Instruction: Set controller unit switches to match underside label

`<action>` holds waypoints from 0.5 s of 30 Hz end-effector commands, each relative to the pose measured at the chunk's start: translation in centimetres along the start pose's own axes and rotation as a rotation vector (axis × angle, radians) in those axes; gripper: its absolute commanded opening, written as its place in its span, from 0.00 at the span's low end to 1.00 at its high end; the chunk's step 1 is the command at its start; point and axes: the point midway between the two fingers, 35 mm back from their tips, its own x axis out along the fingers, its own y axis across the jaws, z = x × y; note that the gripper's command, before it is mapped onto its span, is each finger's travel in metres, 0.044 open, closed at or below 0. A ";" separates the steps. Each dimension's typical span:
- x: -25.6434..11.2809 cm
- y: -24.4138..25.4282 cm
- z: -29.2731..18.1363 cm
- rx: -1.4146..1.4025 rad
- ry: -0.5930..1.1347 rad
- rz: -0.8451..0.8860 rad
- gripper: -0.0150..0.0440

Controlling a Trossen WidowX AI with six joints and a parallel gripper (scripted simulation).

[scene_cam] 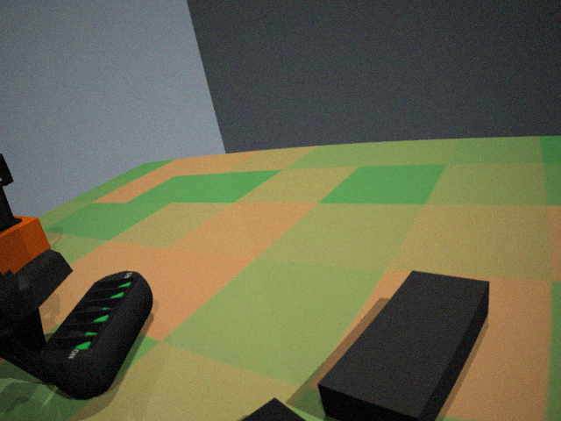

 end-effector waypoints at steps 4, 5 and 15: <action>0.1 0.3 0.0 0.001 0.000 0.003 0.25; 0.1 0.4 0.0 0.001 0.000 0.003 0.25; 0.2 0.8 0.0 0.001 0.000 0.004 0.25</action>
